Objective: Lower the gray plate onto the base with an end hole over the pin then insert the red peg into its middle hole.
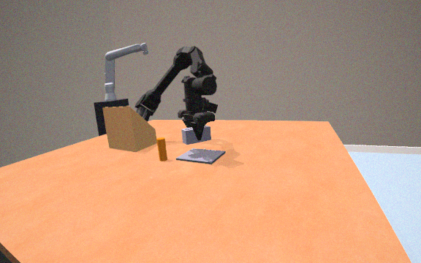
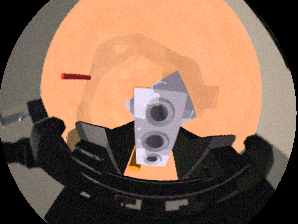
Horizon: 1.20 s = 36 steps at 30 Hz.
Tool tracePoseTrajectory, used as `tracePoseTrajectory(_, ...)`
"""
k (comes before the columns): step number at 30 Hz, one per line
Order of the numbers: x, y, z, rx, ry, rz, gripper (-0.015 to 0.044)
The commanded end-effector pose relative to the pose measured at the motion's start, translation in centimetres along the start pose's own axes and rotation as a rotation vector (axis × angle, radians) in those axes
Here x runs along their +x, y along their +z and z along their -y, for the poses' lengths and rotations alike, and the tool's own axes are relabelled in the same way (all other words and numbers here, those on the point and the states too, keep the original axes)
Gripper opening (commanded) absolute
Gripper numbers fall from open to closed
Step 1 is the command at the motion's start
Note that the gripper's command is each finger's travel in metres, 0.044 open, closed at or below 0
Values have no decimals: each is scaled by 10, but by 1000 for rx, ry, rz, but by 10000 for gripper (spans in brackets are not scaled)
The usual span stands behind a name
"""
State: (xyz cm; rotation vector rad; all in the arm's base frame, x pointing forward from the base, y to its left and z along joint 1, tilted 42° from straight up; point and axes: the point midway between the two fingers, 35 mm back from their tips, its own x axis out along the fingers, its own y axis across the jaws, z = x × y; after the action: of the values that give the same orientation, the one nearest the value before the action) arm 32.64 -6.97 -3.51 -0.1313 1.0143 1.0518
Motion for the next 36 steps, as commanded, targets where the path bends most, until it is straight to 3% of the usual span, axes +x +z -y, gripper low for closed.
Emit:
tracePoseTrajectory(1,1,-2,0,7,-2,-3,0)
tracePoseTrajectory(19,1,-2,1,7,-2,-3,0)
tracePoseTrajectory(36,25,-3,1,6,-1,-2,0)
